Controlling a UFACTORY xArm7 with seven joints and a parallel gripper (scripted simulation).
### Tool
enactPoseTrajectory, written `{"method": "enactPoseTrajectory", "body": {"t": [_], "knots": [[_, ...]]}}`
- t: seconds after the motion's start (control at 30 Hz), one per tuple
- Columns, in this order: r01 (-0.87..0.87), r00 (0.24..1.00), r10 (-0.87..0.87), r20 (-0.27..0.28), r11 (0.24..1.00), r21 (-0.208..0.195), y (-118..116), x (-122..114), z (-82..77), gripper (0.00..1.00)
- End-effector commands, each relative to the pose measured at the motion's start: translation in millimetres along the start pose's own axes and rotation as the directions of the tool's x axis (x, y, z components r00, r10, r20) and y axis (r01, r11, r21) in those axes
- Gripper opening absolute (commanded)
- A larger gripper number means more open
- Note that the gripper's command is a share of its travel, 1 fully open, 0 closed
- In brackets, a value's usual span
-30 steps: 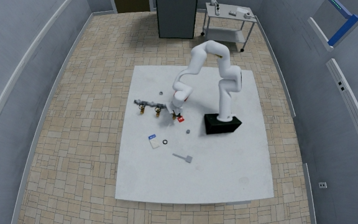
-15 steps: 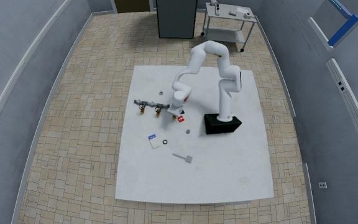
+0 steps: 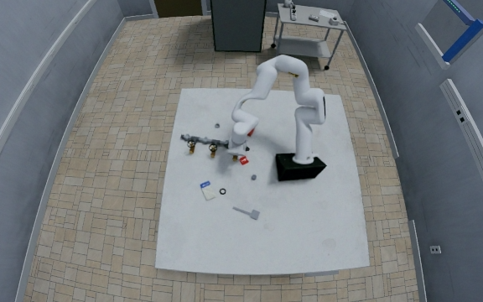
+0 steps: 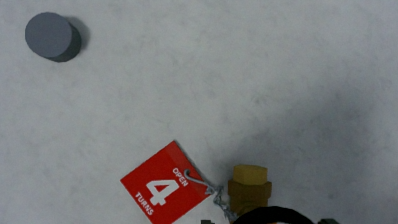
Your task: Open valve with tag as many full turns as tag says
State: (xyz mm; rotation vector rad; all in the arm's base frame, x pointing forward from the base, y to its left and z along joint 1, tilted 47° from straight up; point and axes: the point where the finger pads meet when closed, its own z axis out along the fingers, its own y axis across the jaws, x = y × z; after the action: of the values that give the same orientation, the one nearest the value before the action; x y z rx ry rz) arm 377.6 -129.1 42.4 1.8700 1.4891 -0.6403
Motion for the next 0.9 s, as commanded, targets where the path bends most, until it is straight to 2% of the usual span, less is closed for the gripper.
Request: {"method": "enactPoseTrajectory", "body": {"t": [0.0, 0.07, 0.1, 0.87], "knots": [[0.009, 1.0, -0.009, -0.003, 1.0, -0.003, 1.3, 1.3, -1.4, 0.0], [0.01, 1.0, -0.01, -0.003, 1.0, -0.003, 1.3, 1.3, -1.4, 0.0], [0.01, 1.0, -0.01, -0.003, 1.0, -0.003, 1.3, 1.3, -1.4, 1.0], [0.01, 1.0, -0.01, -0.003, 1.0, -0.003, 1.3, 1.3, -1.4, 1.0]]}}
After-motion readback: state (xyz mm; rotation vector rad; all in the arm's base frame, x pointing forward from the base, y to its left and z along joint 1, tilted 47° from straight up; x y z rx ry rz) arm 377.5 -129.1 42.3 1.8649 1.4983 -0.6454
